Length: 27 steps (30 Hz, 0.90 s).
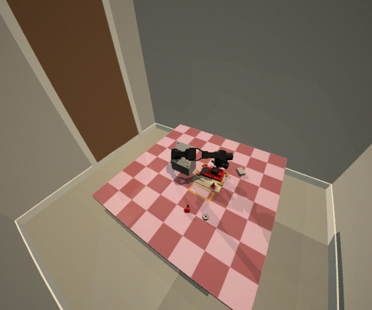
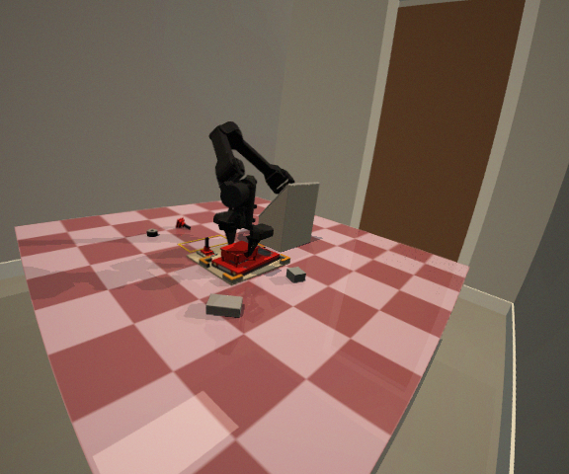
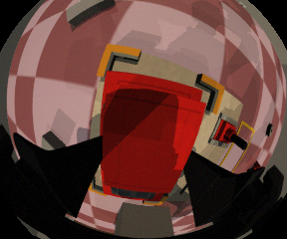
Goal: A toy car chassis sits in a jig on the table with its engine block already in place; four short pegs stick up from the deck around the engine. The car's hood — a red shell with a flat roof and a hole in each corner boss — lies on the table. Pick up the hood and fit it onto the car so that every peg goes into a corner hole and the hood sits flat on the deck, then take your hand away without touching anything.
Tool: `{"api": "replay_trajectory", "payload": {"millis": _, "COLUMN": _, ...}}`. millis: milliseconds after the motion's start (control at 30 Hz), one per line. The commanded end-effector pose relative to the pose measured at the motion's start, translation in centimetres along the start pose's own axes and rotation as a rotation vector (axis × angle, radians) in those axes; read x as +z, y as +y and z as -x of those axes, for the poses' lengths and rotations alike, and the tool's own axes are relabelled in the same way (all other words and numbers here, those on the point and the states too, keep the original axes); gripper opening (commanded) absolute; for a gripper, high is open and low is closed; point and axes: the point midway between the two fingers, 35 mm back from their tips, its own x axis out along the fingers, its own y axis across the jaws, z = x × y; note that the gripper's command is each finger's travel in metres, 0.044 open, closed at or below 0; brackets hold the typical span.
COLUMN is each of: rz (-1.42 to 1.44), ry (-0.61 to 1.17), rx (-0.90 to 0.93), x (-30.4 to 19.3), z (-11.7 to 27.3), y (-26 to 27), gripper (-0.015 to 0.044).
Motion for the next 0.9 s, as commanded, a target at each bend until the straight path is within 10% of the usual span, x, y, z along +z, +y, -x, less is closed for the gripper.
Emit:
{"api": "replay_trajectory", "payload": {"millis": 0, "rz": -0.008, "ry": -0.004, "rx": 0.005, "x": 0.17, "z": 0.22, "y": -0.04, "gripper": 0.0000}}
{"api": "replay_trajectory", "payload": {"millis": 867, "rz": -0.004, "ry": -0.009, "rx": 0.003, "x": 0.10, "z": -0.54, "y": -0.03, "gripper": 0.0000}}
